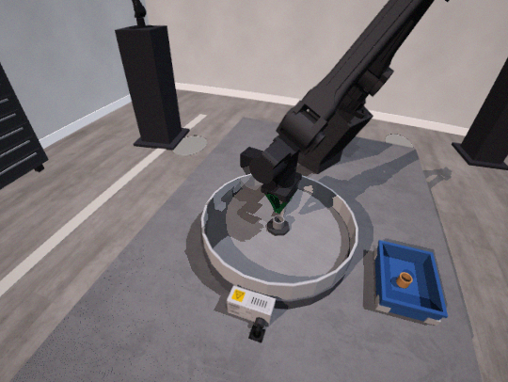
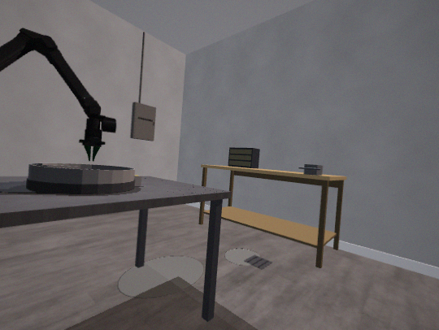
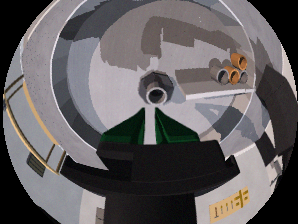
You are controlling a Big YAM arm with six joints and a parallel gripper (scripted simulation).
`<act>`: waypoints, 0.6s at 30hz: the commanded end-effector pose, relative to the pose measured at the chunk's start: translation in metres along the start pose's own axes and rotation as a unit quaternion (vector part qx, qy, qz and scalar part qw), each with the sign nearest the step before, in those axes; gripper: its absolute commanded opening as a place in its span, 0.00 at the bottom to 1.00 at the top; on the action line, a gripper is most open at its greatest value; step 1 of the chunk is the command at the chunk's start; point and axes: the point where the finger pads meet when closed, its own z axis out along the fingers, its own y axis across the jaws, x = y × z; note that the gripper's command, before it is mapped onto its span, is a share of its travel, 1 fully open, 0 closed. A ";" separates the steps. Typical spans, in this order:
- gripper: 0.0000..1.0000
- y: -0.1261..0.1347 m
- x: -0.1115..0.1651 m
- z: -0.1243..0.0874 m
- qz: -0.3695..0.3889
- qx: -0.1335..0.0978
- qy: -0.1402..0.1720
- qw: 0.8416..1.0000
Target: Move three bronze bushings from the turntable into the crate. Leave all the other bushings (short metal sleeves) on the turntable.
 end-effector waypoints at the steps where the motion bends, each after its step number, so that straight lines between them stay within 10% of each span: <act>1: 0.12 -0.030 -0.022 -0.014 0.001 -0.015 -0.002 1.000; 9: 0.12 -0.170 -0.088 -0.003 0.008 0.002 0.001 1.000; 18: 0.12 -0.153 -0.082 -0.007 -0.011 -0.004 -0.002 1.000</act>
